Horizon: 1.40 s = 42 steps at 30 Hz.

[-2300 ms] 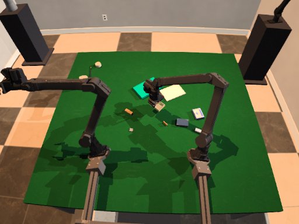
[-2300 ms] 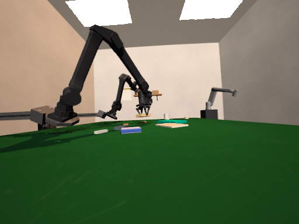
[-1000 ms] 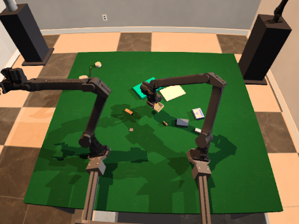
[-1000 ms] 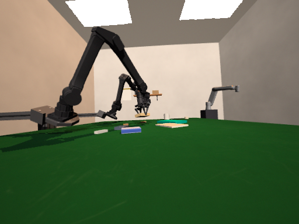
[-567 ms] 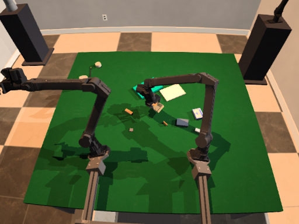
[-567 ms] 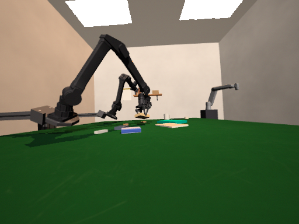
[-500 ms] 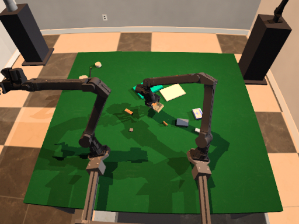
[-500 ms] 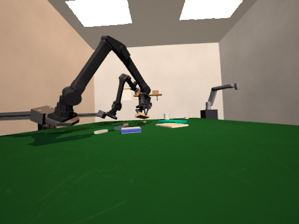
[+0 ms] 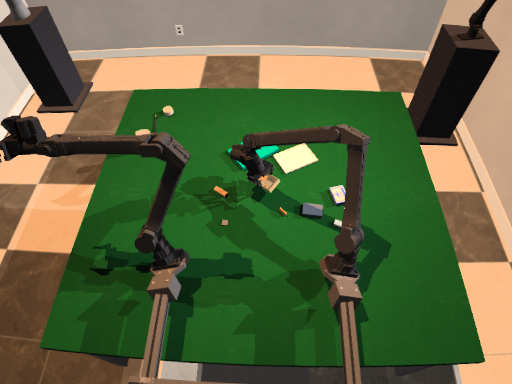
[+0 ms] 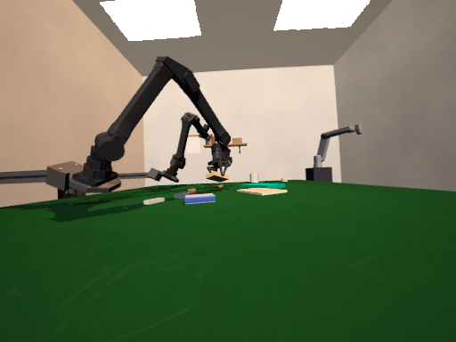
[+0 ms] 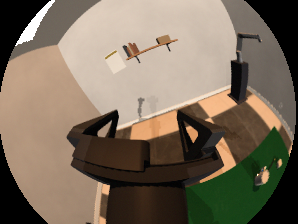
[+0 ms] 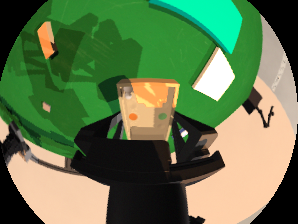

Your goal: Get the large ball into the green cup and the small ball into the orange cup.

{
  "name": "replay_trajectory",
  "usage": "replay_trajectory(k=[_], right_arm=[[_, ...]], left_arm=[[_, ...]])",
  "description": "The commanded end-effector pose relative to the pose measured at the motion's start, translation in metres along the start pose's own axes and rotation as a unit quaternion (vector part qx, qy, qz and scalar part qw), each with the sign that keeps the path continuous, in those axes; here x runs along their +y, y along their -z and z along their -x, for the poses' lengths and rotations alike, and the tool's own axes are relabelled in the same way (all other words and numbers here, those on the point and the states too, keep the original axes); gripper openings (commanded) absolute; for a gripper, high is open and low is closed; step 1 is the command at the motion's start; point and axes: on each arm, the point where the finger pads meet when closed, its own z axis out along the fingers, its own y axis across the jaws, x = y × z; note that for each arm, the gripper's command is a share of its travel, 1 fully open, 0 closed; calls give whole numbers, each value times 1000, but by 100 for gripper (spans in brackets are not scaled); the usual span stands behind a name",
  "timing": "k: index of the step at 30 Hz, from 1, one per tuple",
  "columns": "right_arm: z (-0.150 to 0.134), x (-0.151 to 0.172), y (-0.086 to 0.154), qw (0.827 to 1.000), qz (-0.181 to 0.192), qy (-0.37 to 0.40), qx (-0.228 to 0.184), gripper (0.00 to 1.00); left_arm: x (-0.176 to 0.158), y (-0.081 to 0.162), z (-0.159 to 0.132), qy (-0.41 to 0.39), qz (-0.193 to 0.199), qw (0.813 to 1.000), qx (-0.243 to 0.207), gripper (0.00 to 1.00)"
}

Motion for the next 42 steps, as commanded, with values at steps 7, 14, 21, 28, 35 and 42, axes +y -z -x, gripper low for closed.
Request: replay_trajectory(k=[7, 14, 21, 28, 35, 42], right_arm=[[1, -15, 7, 997, 45, 4, -58, 70], [0, -16, 7, 994, 71, 3, -83, 70], [-1, -18, 7, 987, 109, 2, -122, 70], [-1, -2, -4, 987, 115, 2, -111, 70], [-3, -14, 2, 985, 124, -3, -119, 70], [-2, -18, 7, 983, 130, -7, -129, 70]], left_arm=[[6, 5, 10, 2, 6, 1000, -17, 100], [6, 5, 10, 2, 6, 1000, -17, 100], [6, 5, 10, 2, 6, 1000, -17, 100], [6, 5, 10, 2, 6, 1000, -17, 100], [6, 5, 10, 2, 6, 1000, -17, 100], [6, 5, 10, 2, 6, 1000, -17, 100]])
